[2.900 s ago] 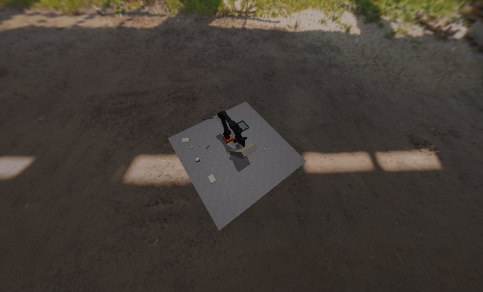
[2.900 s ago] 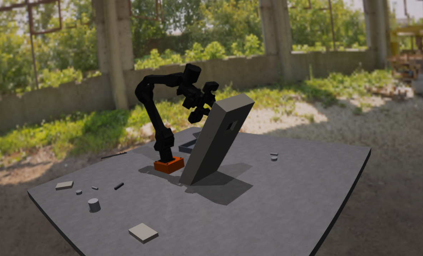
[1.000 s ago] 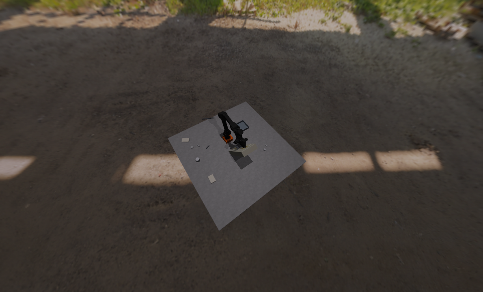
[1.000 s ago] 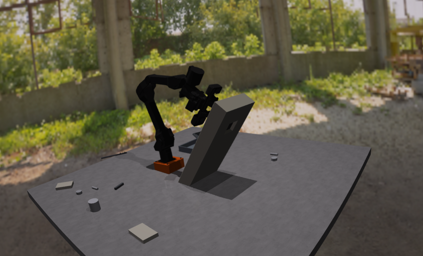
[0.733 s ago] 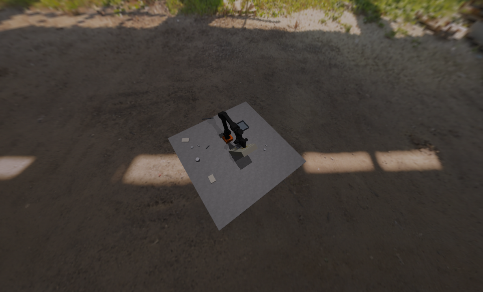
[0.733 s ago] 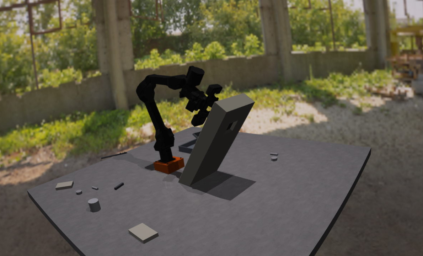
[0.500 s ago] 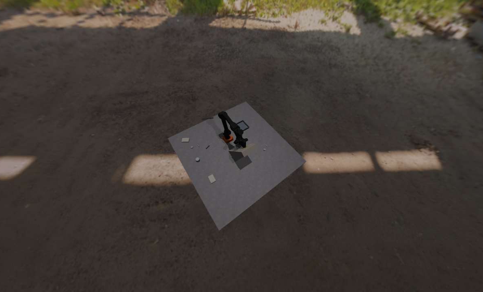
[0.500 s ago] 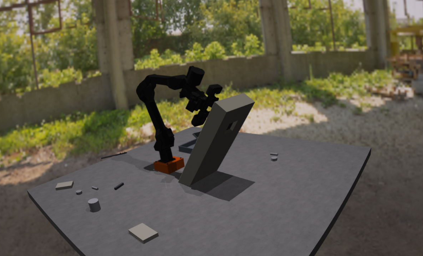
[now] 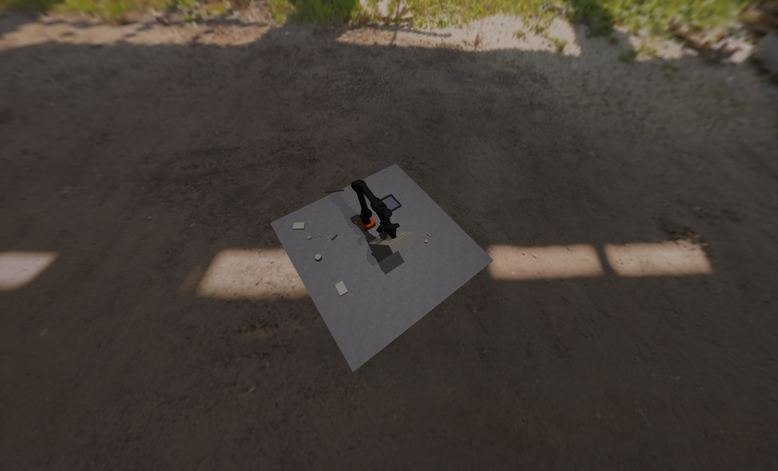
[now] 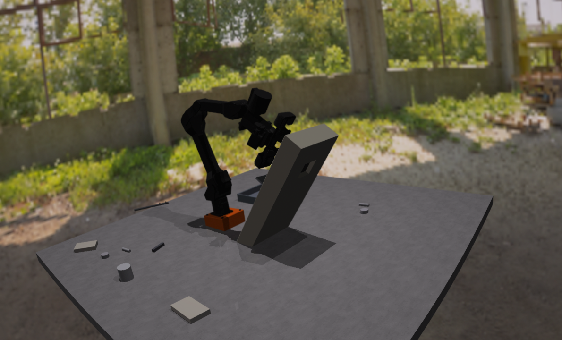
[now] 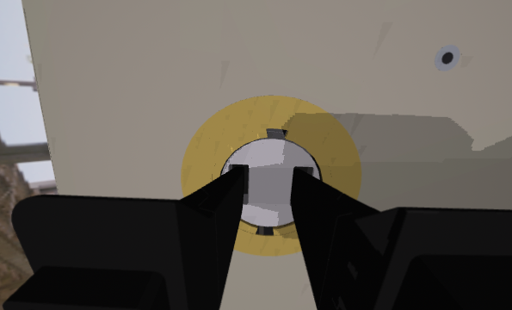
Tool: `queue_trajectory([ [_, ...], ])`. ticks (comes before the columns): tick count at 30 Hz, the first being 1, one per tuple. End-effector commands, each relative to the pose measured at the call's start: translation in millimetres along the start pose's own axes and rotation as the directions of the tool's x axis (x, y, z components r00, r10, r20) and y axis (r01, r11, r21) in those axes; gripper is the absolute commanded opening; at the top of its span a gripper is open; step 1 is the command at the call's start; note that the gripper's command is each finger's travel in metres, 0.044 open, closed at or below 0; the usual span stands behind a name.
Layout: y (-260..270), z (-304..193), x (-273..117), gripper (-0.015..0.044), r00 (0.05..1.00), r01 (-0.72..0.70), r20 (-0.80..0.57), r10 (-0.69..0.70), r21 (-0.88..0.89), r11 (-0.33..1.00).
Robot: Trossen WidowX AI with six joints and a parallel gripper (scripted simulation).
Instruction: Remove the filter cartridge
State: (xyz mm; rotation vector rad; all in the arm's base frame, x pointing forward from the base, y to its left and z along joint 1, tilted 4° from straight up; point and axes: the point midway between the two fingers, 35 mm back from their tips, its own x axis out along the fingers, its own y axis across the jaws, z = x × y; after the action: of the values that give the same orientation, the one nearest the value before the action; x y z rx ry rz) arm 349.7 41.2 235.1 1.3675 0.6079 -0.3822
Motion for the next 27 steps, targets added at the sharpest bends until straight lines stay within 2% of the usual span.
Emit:
queue_trajectory([
  [1, 0.8, -0.4, 7.1, 0.0109, 1.000, -0.001, -0.003, 0.001, 0.004, 1.000],
  [11, 0.0, 0.0, 0.1, 0.0049, 1.000, 0.000, 0.000, 0.000, 0.000, 1.000],
  [13, 0.0, 0.0, 0.1, 0.0000, 1.000, 0.000, 0.000, 0.000, 0.000, 1.000],
  [15, 0.0, 0.0, 0.5, 0.0000, 1.000, 0.000, 0.000, 0.000, -0.006, 1.000],
  [27, 0.8, -0.4, 7.8, 0.0000, 1.000, -0.002, -0.003, 0.001, -0.361, 0.932],
])
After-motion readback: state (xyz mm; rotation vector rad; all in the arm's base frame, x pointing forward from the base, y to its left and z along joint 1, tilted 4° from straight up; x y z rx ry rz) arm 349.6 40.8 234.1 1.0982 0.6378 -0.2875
